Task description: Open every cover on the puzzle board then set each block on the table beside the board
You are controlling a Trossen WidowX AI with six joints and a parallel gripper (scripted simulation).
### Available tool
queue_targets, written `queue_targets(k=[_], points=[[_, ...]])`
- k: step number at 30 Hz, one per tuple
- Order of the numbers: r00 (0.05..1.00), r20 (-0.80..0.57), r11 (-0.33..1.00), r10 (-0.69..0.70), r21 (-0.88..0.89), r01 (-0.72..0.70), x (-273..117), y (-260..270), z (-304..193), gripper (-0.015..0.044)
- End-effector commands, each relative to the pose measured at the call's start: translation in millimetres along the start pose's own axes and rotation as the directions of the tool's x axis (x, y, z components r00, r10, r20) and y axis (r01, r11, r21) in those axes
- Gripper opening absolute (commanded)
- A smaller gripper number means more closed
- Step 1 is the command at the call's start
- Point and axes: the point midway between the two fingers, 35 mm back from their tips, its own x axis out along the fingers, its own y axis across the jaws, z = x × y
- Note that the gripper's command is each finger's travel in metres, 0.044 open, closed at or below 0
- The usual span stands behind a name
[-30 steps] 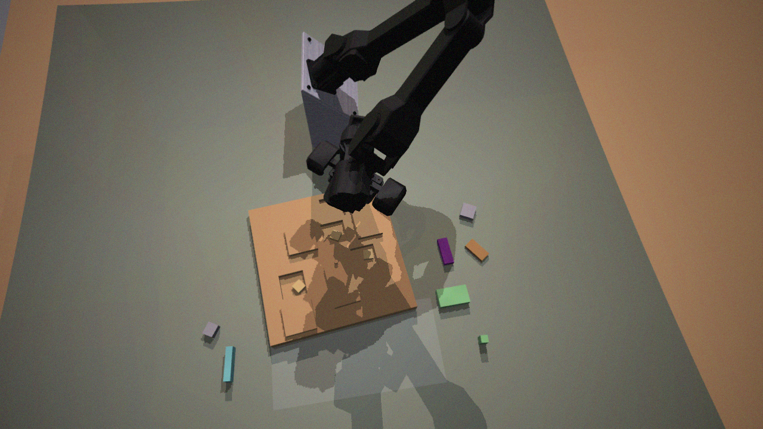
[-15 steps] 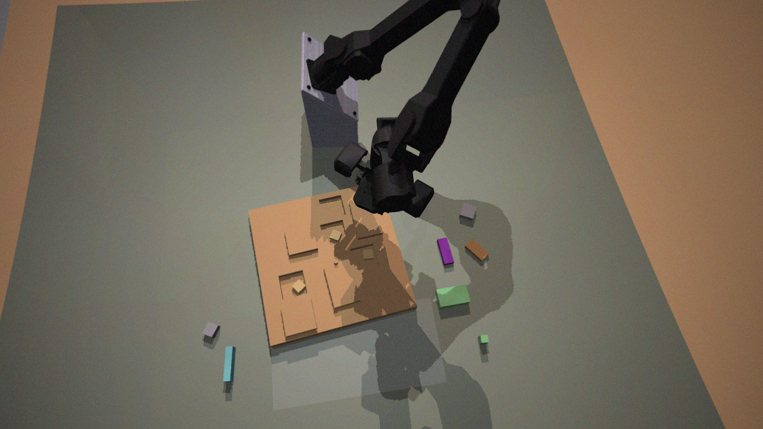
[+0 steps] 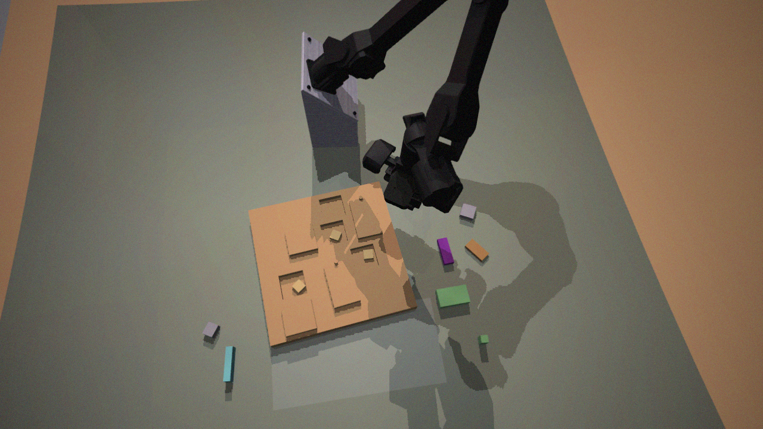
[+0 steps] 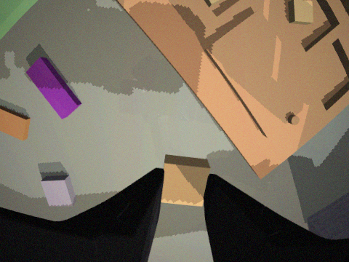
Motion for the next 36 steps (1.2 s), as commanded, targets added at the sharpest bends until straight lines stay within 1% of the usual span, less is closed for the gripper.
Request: queue_targets(k=[1, 9, 36], points=[[1.000, -0.008, 1.000, 0.011, 0.001, -0.011, -1.6, 11.8, -12.3, 0.0080], [1.000, -0.020, 1.000, 0.023, 0.002, -0.023, -3.8, 27.1, -32.7, 0.0080], [1.000, -0.018, 1.000, 0.018, 0.000, -0.018, 36.2, 30.5, -28.3, 0.0080]])
